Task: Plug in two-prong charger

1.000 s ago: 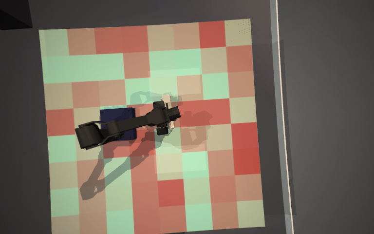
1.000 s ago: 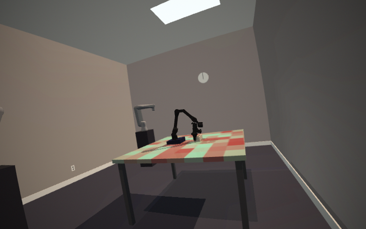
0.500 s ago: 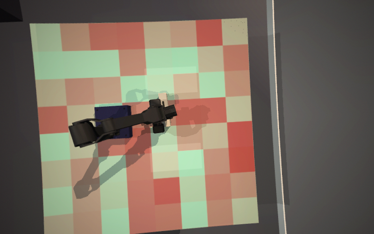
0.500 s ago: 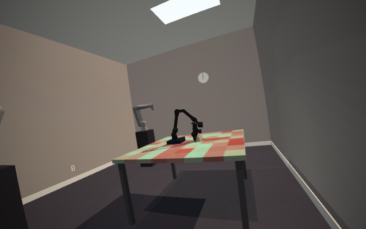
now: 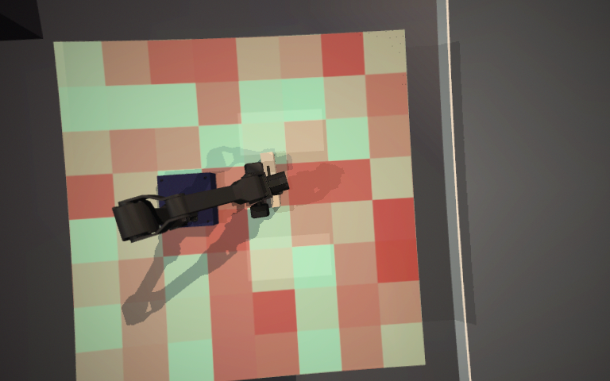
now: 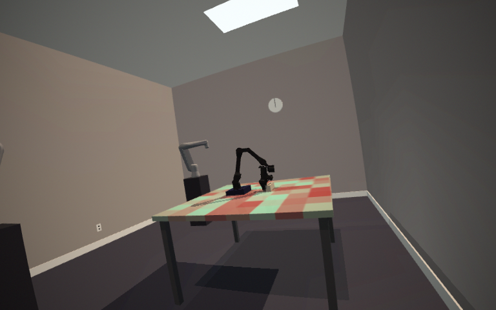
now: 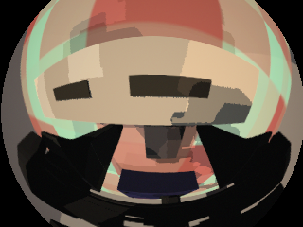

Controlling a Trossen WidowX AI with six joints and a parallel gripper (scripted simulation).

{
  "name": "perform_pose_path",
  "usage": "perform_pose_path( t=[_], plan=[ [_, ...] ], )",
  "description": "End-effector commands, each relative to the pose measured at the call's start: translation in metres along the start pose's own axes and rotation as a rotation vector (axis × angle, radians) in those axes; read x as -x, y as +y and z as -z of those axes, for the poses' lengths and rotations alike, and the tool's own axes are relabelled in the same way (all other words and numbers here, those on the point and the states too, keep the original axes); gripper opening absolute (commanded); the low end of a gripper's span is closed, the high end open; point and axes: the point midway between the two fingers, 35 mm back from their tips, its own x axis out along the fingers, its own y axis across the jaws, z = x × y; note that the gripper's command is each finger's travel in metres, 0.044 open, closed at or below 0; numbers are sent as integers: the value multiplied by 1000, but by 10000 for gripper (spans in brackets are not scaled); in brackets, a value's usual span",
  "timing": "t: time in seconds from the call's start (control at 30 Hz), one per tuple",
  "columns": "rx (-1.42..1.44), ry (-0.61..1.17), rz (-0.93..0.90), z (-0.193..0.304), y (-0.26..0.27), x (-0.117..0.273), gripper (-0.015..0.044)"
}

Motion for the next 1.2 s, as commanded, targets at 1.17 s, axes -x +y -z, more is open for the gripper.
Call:
perform_pose_path(
  t=[1.17],
  plan=[
    [-4,-26,1,18,0,-1,440]
  ],
)
